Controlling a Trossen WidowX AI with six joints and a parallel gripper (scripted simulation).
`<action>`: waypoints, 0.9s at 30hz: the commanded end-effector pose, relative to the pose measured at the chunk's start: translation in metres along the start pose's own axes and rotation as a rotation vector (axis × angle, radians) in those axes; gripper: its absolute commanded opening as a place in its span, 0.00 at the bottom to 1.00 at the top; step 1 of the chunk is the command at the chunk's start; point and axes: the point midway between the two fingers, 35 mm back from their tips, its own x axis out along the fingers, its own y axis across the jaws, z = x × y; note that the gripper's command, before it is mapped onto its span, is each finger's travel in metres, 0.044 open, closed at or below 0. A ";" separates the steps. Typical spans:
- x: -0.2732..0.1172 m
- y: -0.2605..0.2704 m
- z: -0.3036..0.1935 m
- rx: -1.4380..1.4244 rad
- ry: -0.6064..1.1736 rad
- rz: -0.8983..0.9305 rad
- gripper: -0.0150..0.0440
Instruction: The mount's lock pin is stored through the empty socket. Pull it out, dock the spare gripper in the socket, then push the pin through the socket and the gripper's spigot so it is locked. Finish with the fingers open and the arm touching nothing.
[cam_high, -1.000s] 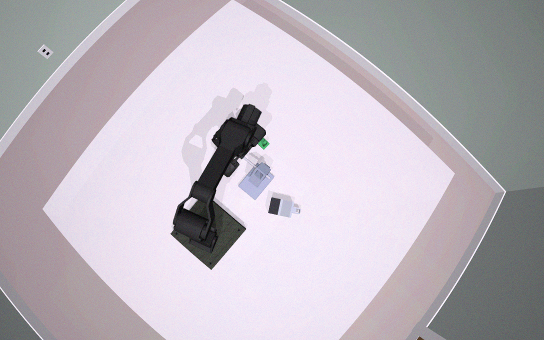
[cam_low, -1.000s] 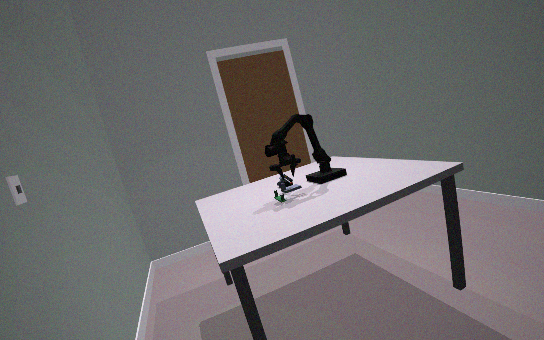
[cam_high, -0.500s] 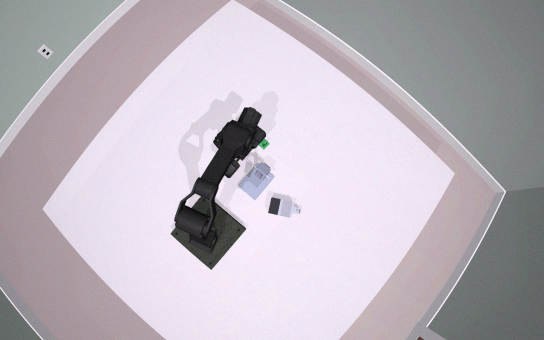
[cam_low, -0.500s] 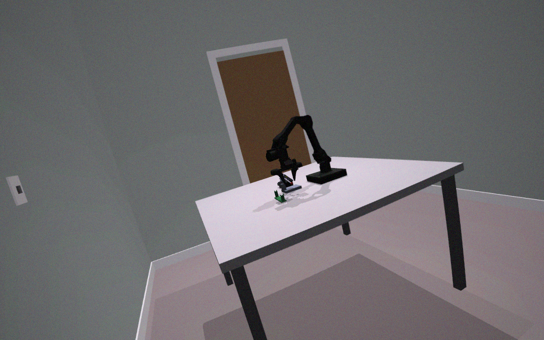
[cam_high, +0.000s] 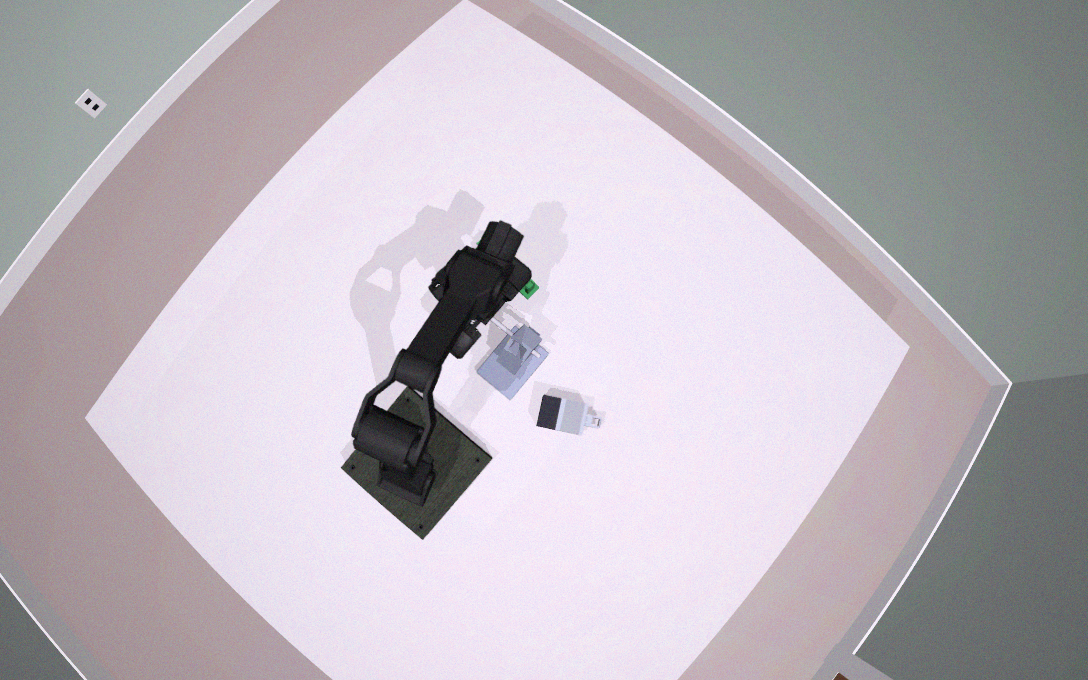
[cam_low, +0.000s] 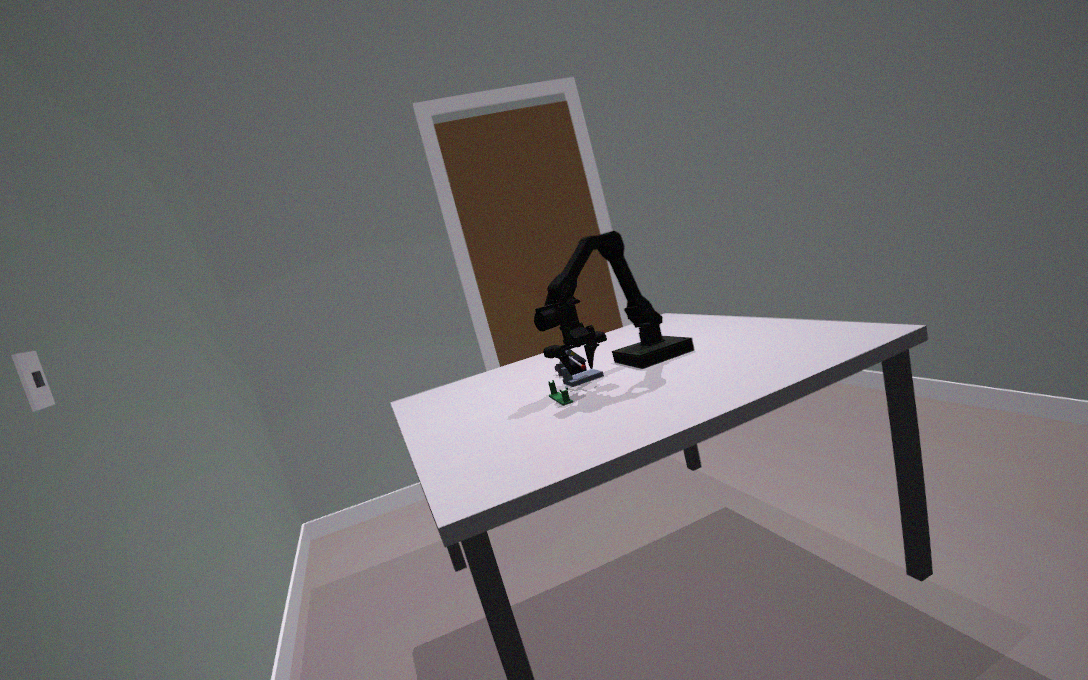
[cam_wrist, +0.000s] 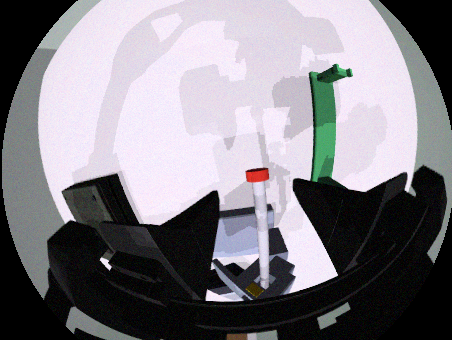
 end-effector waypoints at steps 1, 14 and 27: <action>0.003 0.001 -0.001 0.000 0.006 0.003 0.76; 0.003 0.001 -0.001 0.000 0.006 0.003 0.26; 0.000 0.001 0.001 -0.003 -0.060 0.010 0.25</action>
